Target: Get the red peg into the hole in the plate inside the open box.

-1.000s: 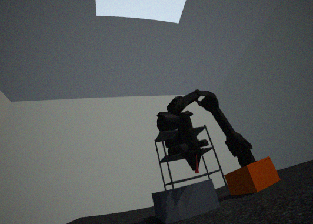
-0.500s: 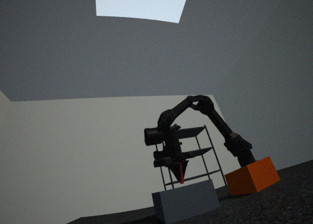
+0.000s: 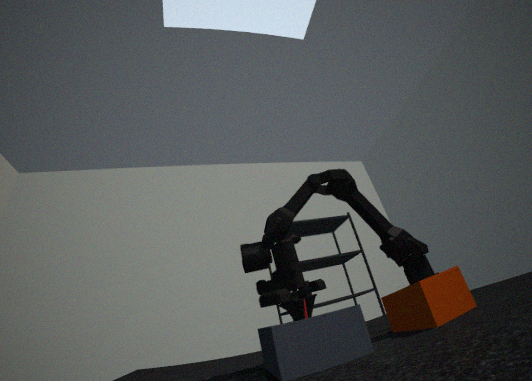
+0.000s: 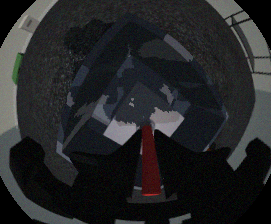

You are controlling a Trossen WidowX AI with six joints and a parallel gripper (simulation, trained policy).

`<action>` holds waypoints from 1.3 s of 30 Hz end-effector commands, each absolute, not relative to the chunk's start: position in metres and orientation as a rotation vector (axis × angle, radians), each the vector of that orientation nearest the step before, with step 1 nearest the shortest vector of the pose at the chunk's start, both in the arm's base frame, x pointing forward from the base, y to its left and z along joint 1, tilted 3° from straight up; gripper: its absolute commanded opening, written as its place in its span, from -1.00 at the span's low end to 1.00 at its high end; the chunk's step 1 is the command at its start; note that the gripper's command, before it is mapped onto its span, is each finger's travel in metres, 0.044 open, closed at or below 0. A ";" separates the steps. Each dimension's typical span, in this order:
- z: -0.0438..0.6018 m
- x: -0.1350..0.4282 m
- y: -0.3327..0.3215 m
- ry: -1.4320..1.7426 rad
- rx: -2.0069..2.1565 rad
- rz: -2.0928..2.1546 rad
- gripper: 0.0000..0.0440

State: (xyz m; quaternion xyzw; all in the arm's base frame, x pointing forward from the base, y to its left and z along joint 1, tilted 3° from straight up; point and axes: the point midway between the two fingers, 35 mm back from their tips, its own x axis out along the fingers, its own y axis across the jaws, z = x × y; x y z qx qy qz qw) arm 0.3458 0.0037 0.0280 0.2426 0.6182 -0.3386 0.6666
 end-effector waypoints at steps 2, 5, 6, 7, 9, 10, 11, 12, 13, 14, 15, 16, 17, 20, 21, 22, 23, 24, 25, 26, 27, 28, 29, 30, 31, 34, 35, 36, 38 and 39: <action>0.011 0.345 0.001 1.445 0.549 -0.744 -0.34; 0.013 0.351 -0.005 1.445 0.533 -0.715 -0.33; 0.014 0.354 -0.005 1.445 0.532 -0.705 -0.33; 0.015 0.356 -0.005 1.448 0.537 -0.700 -0.25; 0.017 0.360 -0.005 1.456 0.548 -0.696 -0.04; 0.018 0.362 -0.006 1.460 0.555 -0.694 0.07; 0.019 0.365 -0.006 1.463 0.562 -0.691 0.17; 0.020 0.368 -0.006 1.465 0.569 -0.687 0.28; 0.021 0.371 -0.006 1.468 0.576 -0.683 0.38; 0.022 0.374 -0.007 1.469 0.583 -0.678 0.49; 0.023 0.378 -0.007 1.471 0.591 -0.673 0.59; 0.024 0.381 -0.007 1.472 0.598 -0.667 0.69; 0.026 0.385 -0.007 1.473 0.605 -0.660 0.79; 0.031 0.397 -0.005 1.469 0.632 -0.634 1.00; 0.033 0.401 -0.004 1.463 0.642 -0.621 1.00; 0.035 0.406 -0.003 1.457 0.649 -0.608 1.00; 0.036 0.410 -0.002 1.450 0.656 -0.595 1.00; 0.038 0.415 -0.001 1.444 0.663 -0.582 1.00; 0.040 0.419 0.000 1.437 0.668 -0.569 1.00; 0.042 0.423 0.002 1.431 0.674 -0.556 1.00; 0.043 0.427 0.003 1.425 0.679 -0.544 1.00; 0.045 0.431 0.004 1.418 0.684 -0.531 1.00; 0.047 0.435 0.005 1.410 0.690 -0.519 1.00; 0.048 0.440 0.007 1.401 0.695 -0.506 1.00; 0.050 0.443 0.008 1.395 0.699 -0.497 1.00; 0.050 0.443 0.008 1.395 0.700 -0.497 1.00; 0.050 0.443 0.008 1.395 0.700 -0.497 1.00; 0.050 0.443 0.008 1.395 0.700 -0.497 1.00; 0.050 0.443 0.008 1.395 0.700 -0.497 1.00; 0.050 0.443 0.008 1.395 0.700 -0.497 1.00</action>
